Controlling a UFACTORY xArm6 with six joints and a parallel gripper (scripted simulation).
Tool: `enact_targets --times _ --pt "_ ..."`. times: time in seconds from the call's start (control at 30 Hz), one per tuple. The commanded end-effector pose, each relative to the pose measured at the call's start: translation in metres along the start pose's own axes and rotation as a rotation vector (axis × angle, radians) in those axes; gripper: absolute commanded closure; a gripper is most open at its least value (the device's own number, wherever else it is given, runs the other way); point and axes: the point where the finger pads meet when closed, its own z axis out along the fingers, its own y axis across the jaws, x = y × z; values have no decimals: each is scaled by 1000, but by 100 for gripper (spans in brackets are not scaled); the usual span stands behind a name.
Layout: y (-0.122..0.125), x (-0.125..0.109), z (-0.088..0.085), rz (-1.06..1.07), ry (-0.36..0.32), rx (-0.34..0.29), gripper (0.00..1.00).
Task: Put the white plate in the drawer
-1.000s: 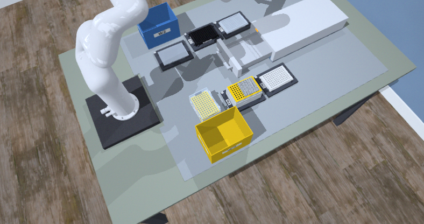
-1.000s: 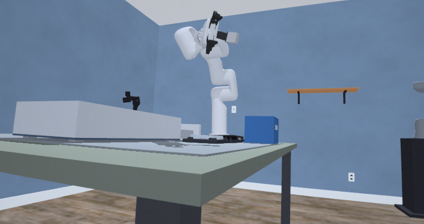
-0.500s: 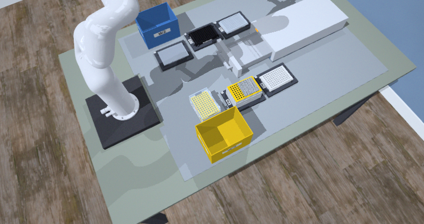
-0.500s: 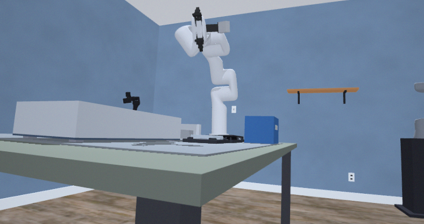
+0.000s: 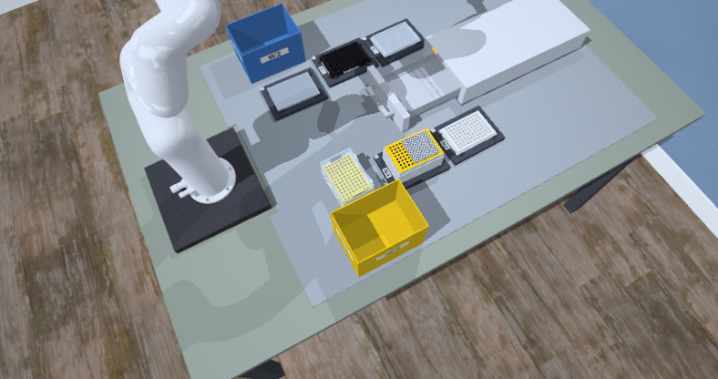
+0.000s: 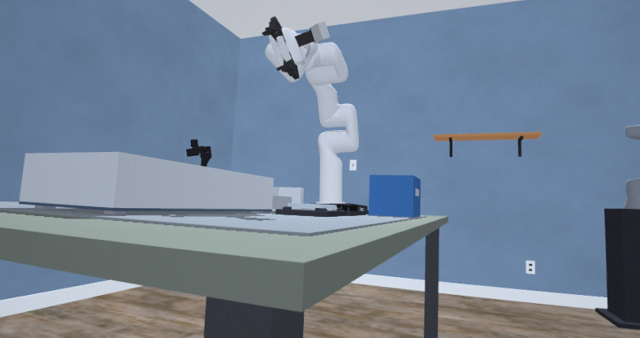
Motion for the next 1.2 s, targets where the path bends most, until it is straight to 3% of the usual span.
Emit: enact_targets --times 0.0,0.53,0.6,1.1,1.17 --pt "2 -12 -3 69 -56 22 0" --pt "-25 -76 -26 379 -299 137 0" --pt "-25 -76 -26 379 -299 137 0" --pt "-71 -120 -62 660 -518 264 0" --pt "-71 -120 -62 660 -518 264 0"
